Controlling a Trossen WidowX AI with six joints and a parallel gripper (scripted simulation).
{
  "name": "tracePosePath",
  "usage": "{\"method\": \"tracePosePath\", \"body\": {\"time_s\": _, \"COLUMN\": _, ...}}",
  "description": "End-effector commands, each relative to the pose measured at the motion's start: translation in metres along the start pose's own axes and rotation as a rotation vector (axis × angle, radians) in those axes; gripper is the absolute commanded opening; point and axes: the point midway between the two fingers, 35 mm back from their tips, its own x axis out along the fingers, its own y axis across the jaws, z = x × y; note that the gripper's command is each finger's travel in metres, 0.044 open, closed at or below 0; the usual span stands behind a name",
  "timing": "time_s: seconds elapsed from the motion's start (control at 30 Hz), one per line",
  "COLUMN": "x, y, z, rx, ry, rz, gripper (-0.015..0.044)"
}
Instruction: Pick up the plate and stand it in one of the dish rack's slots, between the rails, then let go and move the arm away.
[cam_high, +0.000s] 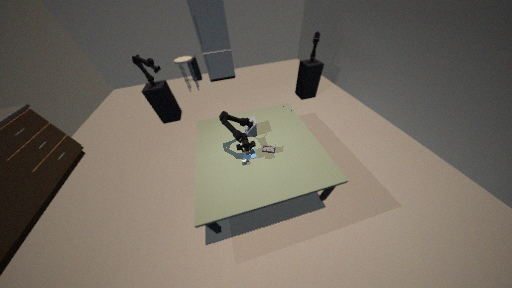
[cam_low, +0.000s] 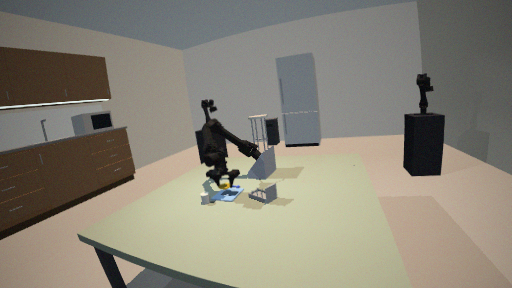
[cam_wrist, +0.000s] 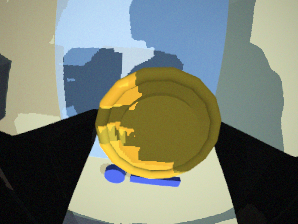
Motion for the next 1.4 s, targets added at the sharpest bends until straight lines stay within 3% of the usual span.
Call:
{"method": "tracePosePath", "body": {"time_s": 0.0, "x": -0.023, "y": 0.001, "z": 0.007, "rx": 0.007, "ry": -0.009, "rz": 0.010, "gripper": 0.0018}}
{"method": "tracePosePath", "body": {"time_s": 0.63, "x": -0.114, "y": 0.006, "z": 0.012, "rx": 0.006, "ry": -0.005, "rz": 0.009, "gripper": 0.0000}}
{"method": "tracePosePath", "body": {"time_s": 1.03, "x": -0.148, "y": 0.009, "z": 0.011, "rx": 0.013, "ry": -0.003, "rz": -0.003, "gripper": 0.0000}}
{"method": "tracePosePath", "body": {"time_s": 1.37, "x": -0.149, "y": 0.113, "z": -0.005, "rx": 0.315, "ry": -0.003, "rz": 0.010, "gripper": 0.0000}}
